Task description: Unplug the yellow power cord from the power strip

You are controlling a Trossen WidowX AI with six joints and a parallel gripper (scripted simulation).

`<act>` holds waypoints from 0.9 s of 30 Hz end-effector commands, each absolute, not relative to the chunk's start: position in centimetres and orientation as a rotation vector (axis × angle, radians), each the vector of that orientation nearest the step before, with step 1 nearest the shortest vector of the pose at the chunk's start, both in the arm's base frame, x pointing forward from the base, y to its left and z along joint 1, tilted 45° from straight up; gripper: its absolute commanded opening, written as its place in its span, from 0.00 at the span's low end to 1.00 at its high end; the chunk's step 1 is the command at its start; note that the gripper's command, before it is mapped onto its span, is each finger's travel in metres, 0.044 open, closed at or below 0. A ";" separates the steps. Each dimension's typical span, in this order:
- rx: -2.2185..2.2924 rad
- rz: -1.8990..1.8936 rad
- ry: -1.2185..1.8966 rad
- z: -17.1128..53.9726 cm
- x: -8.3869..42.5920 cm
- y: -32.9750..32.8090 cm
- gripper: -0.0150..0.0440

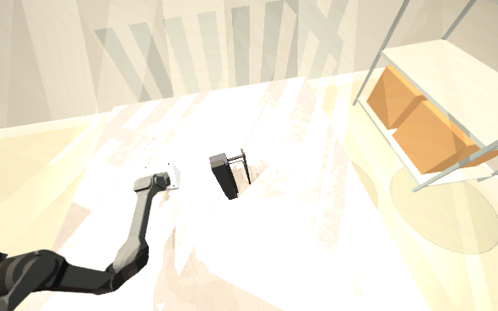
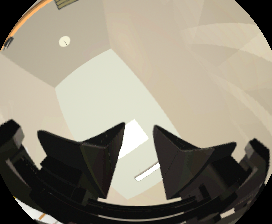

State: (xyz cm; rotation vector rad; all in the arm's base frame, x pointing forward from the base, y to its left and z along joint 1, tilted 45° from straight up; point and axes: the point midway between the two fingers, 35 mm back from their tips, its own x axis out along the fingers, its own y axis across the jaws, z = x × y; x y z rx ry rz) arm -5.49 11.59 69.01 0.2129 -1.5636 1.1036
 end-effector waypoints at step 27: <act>-0.913 1.139 -0.321 38.0 16.1 39.9 0.53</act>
